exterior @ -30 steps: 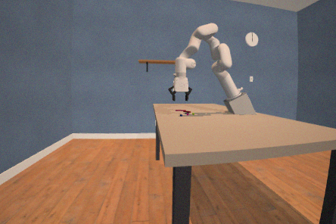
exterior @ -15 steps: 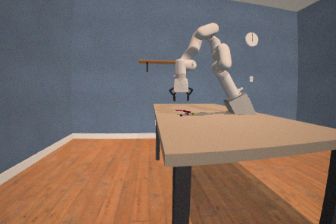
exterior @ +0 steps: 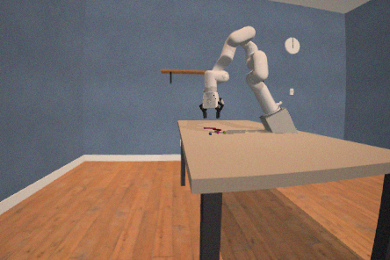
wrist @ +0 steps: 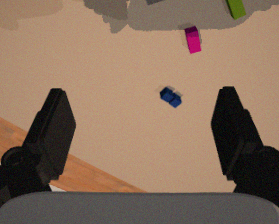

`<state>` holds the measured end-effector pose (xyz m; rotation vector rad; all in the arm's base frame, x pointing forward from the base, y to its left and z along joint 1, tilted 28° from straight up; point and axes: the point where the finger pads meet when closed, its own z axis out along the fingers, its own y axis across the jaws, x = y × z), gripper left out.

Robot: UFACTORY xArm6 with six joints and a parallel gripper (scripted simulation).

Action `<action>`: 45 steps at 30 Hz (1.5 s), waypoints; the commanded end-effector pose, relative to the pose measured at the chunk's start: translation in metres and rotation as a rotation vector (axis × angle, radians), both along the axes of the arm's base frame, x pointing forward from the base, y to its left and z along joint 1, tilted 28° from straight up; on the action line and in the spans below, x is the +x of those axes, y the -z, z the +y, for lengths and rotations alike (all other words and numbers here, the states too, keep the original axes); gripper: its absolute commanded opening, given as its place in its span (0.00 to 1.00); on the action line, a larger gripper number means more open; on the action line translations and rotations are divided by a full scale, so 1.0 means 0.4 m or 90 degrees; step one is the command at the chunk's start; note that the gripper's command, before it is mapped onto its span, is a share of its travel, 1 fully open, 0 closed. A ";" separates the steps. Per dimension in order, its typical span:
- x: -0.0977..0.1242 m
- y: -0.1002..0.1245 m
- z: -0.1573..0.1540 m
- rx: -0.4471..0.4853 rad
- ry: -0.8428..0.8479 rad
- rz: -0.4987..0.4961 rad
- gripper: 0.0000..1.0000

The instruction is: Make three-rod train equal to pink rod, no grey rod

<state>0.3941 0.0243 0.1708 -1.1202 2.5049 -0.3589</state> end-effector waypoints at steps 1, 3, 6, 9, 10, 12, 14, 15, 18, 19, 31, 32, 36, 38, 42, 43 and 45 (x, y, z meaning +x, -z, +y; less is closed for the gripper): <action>-0.008 0.004 -0.025 0.043 0.097 -0.013 1.00; -0.010 0.005 -0.030 0.052 0.115 -0.015 1.00; -0.018 0.010 -0.048 0.086 0.184 -0.021 1.00; -0.024 0.014 -0.062 0.111 0.233 -0.025 1.00; -0.026 0.016 -0.067 0.120 0.252 -0.027 1.00; -0.031 0.018 -0.077 0.138 0.289 -0.031 1.00; -0.035 0.021 -0.087 0.156 0.326 -0.034 1.00; -0.037 0.022 -0.091 0.166 0.345 -0.036 1.00; -0.045 0.027 -0.106 0.193 0.400 -0.042 1.00; -0.047 0.028 -0.111 0.202 0.419 -0.044 1.00; -0.076 0.044 -0.167 0.305 0.629 -0.067 1.00; -0.079 0.045 -0.171 0.314 0.648 -0.070 1.00; -0.090 0.051 -0.191 0.350 0.722 -0.079 1.00; -0.090 0.051 -0.191 0.350 0.722 -0.079 1.00; -0.105 0.058 -0.216 0.398 0.820 -0.092 1.00; -0.108 0.060 -0.221 0.407 0.839 -0.095 1.00; -0.114 0.063 -0.231 0.426 0.876 -0.100 1.00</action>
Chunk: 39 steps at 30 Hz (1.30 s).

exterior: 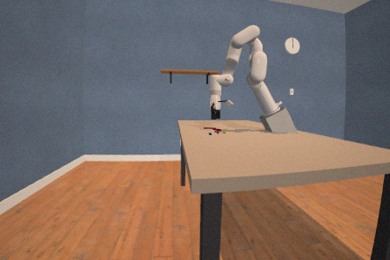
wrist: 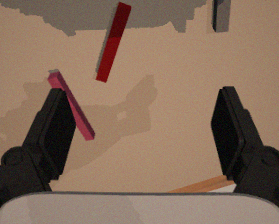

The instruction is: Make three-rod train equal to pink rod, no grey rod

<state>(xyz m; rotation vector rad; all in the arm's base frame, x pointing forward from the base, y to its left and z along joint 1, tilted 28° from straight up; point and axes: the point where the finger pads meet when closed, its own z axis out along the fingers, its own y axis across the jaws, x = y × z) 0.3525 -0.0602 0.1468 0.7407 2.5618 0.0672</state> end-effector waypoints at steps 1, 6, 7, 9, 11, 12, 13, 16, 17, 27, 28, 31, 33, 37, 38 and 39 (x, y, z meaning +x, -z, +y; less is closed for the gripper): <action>-0.013 0.004 -0.024 0.038 0.099 -0.014 1.00; -0.029 0.011 -0.048 0.081 0.192 -0.027 1.00; -0.032 0.012 -0.051 0.088 0.206 -0.029 1.00; -0.033 0.013 -0.054 0.092 0.215 -0.030 1.00; -0.034 0.013 -0.055 0.095 0.221 -0.031 1.00; -0.035 0.014 -0.056 0.096 0.223 -0.031 1.00; -0.035 0.014 -0.056 0.096 0.224 -0.031 1.00; -0.035 0.014 -0.056 0.096 0.224 -0.031 0.24; -0.035 0.014 -0.056 0.096 0.224 -0.031 0.24; -0.035 0.014 -0.056 0.096 0.224 -0.031 0.24; -0.035 0.014 -0.056 0.096 0.224 -0.031 0.24; -0.035 0.014 -0.056 0.096 0.224 -0.031 0.24; -0.035 0.014 -0.056 0.096 0.224 -0.031 0.24; -0.035 0.014 -0.056 0.096 0.224 -0.031 0.24; -0.035 0.014 -0.056 0.096 0.224 -0.031 0.24; -0.035 0.014 -0.056 0.096 0.224 -0.031 0.24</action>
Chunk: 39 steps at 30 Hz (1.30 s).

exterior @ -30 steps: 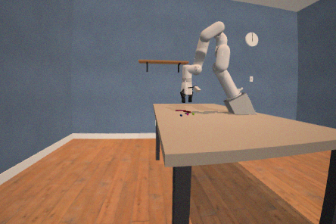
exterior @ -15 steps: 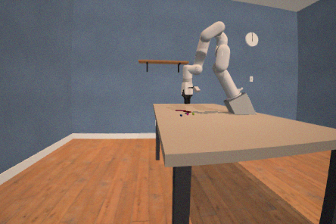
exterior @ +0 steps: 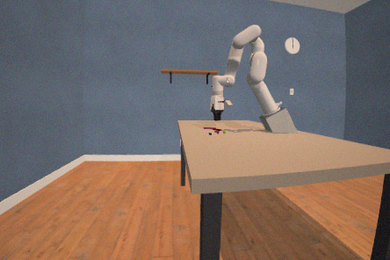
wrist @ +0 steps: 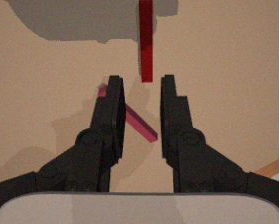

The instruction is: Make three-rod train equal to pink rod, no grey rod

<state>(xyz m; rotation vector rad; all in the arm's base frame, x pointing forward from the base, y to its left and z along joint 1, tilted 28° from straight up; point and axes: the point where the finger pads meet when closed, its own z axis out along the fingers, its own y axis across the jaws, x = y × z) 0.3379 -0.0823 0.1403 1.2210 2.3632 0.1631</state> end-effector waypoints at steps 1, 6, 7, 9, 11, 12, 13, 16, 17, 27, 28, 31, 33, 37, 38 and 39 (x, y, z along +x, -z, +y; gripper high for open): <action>0.002 -0.003 0.000 0.000 0.000 -0.002 0.24; 0.002 -0.003 0.000 0.000 0.000 -0.002 0.24; 0.002 -0.003 0.000 0.000 0.000 -0.002 0.24; 0.002 -0.003 0.000 0.000 0.000 -0.002 0.24; 0.002 -0.003 0.000 0.000 0.000 -0.002 0.24; 0.002 -0.002 0.000 0.000 0.000 -0.002 0.24; 0.002 -0.002 0.000 0.000 0.000 -0.002 0.24; 0.003 -0.001 -0.001 0.000 0.000 -0.002 0.24; 0.003 0.000 -0.001 0.000 0.000 -0.002 0.24; 0.009 0.012 -0.002 0.000 0.000 -0.001 0.24; 0.011 0.014 -0.002 0.000 0.000 -0.001 0.24; 0.015 0.022 -0.002 0.000 0.000 -0.001 0.24; 0.018 0.028 -0.003 0.000 0.000 -0.001 0.24; 0.025 0.041 -0.004 0.000 0.000 -0.001 0.24; 0.025 0.041 -0.004 0.000 0.000 -0.001 0.24; 0.025 0.041 -0.004 0.000 0.000 -0.001 0.24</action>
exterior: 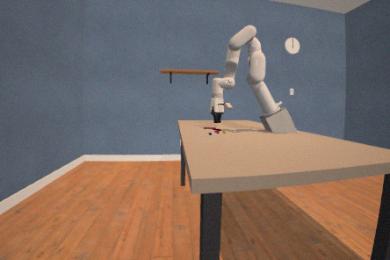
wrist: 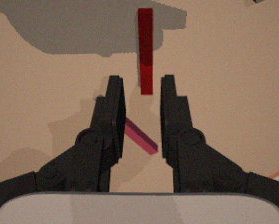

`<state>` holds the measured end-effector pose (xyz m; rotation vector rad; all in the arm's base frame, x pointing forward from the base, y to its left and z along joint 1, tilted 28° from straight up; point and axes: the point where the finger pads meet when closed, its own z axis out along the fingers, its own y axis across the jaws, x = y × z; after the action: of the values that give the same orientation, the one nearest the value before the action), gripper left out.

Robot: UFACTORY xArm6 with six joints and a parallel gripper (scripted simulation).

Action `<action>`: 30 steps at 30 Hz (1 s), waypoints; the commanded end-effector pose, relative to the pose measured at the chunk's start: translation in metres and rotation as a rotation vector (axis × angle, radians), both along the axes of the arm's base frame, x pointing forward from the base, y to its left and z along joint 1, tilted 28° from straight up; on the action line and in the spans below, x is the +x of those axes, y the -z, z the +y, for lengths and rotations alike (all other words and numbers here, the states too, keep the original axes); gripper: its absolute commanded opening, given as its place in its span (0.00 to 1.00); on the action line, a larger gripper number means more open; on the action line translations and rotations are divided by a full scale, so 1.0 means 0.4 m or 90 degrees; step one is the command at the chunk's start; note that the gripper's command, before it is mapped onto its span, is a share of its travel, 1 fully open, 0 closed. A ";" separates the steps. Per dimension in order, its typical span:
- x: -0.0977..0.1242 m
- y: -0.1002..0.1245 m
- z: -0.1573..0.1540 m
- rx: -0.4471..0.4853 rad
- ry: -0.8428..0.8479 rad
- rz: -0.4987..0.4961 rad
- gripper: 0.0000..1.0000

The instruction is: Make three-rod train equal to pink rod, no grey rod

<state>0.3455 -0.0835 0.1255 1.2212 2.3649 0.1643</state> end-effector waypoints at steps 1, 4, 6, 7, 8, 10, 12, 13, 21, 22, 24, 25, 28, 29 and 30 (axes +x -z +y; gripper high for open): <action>0.008 0.008 -0.002 0.000 0.000 -0.002 0.24; 0.014 0.018 -0.002 0.000 0.000 -0.002 0.24; 0.018 0.025 -0.003 0.000 0.000 -0.002 0.24; 0.020 0.029 -0.003 0.000 0.000 -0.002 0.24; 0.022 0.033 -0.004 0.000 0.000 -0.002 0.24; 0.025 0.039 -0.004 0.000 0.000 -0.002 0.24; 0.029 0.046 -0.005 0.000 0.000 -0.002 0.24; 0.030 0.049 -0.005 0.000 0.000 -0.002 0.24; 0.039 0.064 -0.006 0.000 0.000 -0.002 0.24; 0.040 0.066 -0.006 0.000 0.000 -0.002 0.24; 0.041 0.069 -0.007 0.000 0.000 -0.002 0.24; 0.042 0.071 -0.007 0.000 0.000 -0.002 0.24; 0.044 0.074 -0.007 0.000 0.000 -0.002 0.24; 0.044 0.075 -0.007 0.000 0.000 -0.002 0.24; 0.044 0.075 -0.007 0.000 0.000 -0.002 0.24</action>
<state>0.3618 -0.0861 0.0960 1.2209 2.3642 0.1642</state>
